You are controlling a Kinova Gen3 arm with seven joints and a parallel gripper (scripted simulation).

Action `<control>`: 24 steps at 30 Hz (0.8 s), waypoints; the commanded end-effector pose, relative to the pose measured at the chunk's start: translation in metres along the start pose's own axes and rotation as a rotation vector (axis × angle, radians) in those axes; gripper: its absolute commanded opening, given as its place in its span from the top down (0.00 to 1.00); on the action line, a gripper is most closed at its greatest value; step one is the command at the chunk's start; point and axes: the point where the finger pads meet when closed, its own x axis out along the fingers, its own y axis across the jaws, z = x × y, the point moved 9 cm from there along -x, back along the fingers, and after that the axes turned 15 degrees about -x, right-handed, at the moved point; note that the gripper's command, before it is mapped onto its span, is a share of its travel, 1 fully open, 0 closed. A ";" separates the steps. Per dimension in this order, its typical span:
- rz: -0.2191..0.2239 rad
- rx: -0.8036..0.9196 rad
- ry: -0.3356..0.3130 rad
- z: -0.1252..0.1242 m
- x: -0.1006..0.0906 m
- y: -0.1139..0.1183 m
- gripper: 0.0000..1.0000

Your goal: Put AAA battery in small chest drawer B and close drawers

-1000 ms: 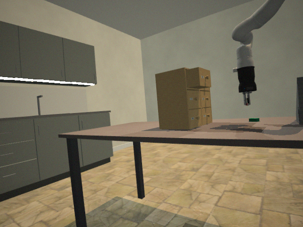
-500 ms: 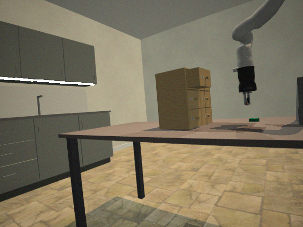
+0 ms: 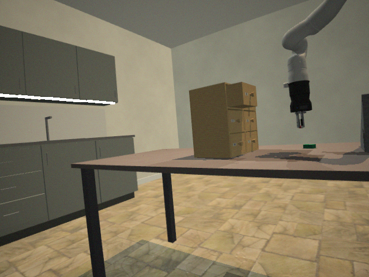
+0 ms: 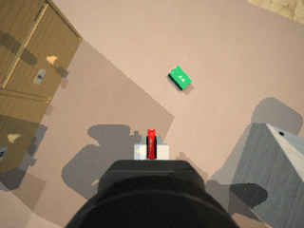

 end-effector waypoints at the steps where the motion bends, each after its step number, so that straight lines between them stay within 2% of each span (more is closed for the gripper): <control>1: -0.003 0.017 -0.005 0.002 -0.001 -0.003 0.76; 24: -0.003 0.228 -0.006 0.005 -0.001 -0.013 0.76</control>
